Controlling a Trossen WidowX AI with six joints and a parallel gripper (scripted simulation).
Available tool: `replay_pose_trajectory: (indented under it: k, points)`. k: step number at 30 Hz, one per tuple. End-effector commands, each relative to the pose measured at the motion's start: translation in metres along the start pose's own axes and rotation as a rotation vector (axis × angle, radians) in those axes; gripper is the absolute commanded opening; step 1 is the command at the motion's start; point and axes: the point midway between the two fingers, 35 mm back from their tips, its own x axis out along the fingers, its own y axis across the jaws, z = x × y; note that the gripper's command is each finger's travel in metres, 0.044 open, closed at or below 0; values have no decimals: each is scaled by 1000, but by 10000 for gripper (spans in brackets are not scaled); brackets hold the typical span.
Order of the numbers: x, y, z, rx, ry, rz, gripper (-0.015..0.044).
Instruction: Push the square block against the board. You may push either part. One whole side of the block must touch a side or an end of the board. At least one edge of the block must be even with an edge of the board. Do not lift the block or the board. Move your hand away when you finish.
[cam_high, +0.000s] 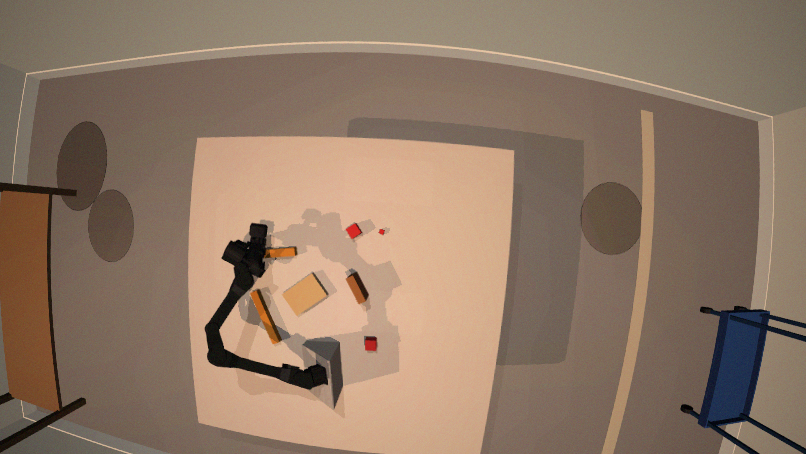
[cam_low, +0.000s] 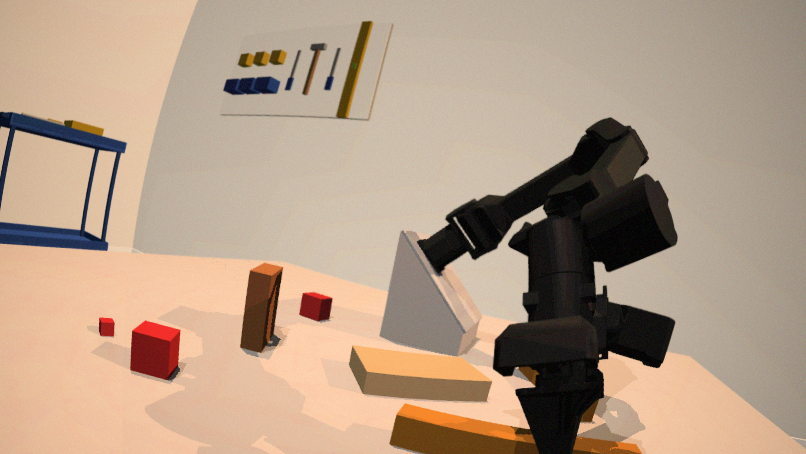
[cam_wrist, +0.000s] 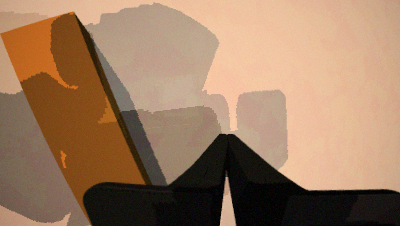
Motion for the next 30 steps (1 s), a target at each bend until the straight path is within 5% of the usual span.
replay_pose_trajectory:
  k: [1,30]
  points:
    - [-5,-14,-16,82,39,-19,0]
    - [-92,-82,-204,968,385,-173,0]
